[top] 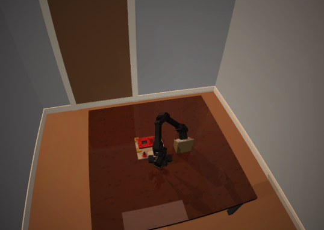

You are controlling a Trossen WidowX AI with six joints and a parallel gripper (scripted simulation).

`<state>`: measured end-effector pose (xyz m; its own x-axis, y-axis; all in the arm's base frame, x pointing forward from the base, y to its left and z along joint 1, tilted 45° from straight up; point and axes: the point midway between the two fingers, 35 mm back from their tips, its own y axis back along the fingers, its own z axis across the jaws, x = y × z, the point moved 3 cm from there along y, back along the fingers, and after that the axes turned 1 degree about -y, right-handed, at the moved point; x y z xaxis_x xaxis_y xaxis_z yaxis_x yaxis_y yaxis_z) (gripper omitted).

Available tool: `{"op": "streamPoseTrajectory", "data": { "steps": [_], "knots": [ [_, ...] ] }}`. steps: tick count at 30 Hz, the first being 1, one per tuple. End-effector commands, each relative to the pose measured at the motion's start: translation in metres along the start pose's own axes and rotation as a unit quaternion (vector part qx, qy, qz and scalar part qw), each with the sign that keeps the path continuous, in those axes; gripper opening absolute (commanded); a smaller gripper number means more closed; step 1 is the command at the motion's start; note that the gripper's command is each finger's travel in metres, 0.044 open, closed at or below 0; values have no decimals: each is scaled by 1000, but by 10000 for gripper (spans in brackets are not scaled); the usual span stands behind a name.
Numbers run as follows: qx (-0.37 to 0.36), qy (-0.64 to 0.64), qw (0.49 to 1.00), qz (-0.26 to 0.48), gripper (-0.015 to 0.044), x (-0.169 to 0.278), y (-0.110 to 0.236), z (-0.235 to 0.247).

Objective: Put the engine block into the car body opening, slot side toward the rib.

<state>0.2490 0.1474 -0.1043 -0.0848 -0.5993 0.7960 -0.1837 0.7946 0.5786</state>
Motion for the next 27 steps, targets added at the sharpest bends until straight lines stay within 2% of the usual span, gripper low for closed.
{"op": "streamPoseTrajectory", "data": {
  "steps": [1, 11, 22, 27],
  "knots": [
    [-11, 58, 998, -10, 440, 2, -1, 0],
    [-24, 224, 973, -48, 440, 5, 2, -5],
    [-19, 399, 912, -95, 440, 8, 5, -10],
    [-16, 422, 901, -101, 440, 8, 6, -11]
  ]
}}
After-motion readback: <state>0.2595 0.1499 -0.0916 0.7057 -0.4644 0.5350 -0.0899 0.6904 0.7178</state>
